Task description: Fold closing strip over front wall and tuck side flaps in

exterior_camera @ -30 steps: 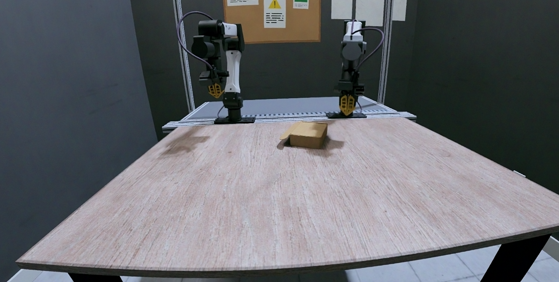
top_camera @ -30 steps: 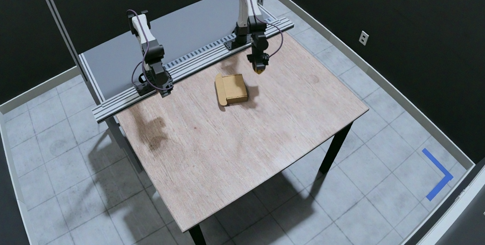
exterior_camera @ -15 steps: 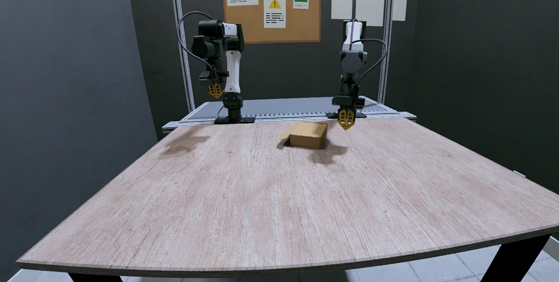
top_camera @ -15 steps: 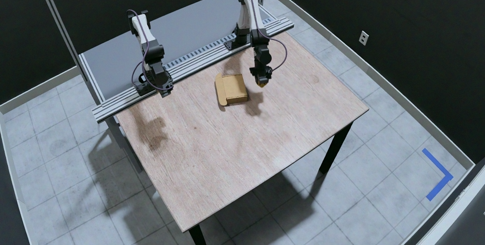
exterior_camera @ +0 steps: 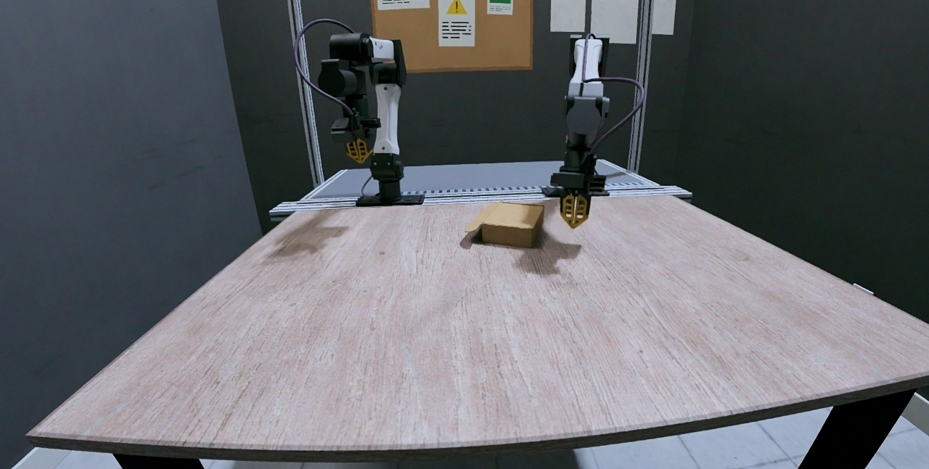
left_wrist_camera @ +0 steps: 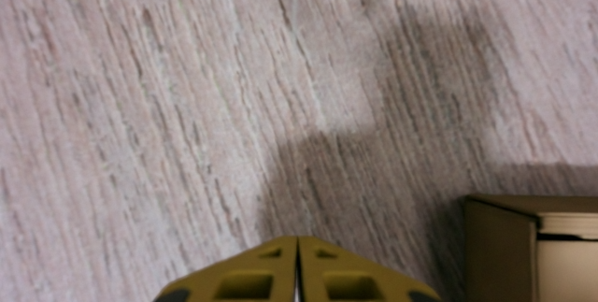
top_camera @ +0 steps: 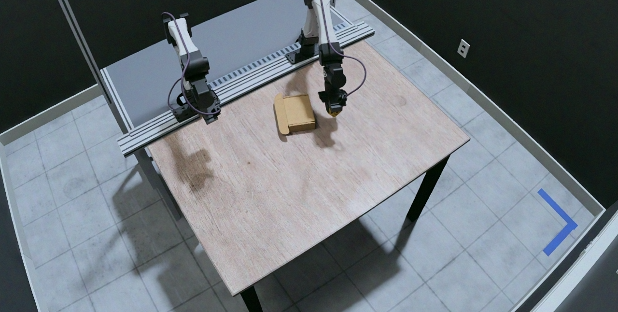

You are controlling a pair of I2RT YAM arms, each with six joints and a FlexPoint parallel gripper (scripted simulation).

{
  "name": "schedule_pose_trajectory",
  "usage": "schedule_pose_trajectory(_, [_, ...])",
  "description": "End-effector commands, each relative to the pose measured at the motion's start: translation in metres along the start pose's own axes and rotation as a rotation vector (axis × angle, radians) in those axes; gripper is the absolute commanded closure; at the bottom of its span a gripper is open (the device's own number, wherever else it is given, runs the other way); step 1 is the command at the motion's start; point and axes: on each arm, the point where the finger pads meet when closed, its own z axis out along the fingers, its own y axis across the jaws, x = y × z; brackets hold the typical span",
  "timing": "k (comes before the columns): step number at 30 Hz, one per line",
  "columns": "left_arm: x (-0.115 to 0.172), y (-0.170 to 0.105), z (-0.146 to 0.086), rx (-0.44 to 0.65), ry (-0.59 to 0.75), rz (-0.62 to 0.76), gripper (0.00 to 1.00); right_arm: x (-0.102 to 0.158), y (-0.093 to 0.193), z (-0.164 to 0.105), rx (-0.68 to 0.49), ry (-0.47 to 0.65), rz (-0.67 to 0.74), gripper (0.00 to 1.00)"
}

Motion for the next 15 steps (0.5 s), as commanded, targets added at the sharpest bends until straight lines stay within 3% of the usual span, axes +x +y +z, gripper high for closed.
schedule_pose_trajectory(1, [0.003, -0.002, 0.012, 0.01, -0.006, 0.005, 1.0, 0.001, 0.0, -0.002, -0.001, -0.008, -0.004, 1.0])
schedule_pose_trajectory(15, [0.013, -0.001, 0.03, 0.009, -0.006, 0.005, 1.0, 0.001, 0.0, -0.002, -0.001, -0.008, -0.004, 1.0])
